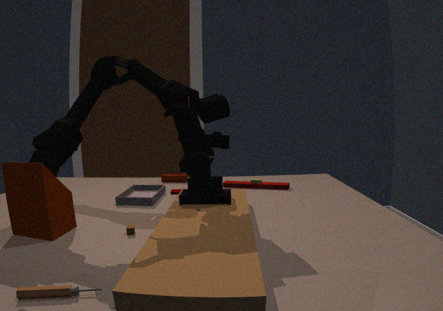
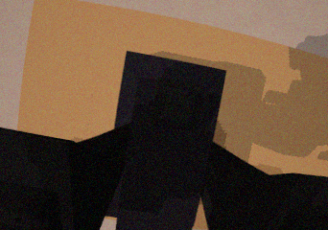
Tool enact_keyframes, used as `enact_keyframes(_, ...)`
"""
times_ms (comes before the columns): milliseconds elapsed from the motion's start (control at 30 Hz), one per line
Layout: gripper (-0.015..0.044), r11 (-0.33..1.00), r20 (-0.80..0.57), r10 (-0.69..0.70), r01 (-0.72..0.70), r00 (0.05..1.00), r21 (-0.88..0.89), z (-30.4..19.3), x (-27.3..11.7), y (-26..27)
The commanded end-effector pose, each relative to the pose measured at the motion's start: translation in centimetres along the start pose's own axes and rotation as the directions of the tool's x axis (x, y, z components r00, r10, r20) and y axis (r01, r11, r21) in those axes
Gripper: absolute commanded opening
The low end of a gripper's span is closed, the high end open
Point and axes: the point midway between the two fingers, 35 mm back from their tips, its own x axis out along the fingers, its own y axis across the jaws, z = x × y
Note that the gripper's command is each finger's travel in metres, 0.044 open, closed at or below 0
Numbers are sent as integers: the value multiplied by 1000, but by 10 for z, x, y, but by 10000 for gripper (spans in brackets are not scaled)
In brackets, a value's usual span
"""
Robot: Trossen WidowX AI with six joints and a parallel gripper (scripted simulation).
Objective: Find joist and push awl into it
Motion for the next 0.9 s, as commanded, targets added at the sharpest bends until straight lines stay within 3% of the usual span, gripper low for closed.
enact_keyframes(0,0,1000,-2,9,-9,1000,-6,0,0,15)
enact_keyframes(867,0,1000,1,7,-7,1000,-5,0,-1,56)
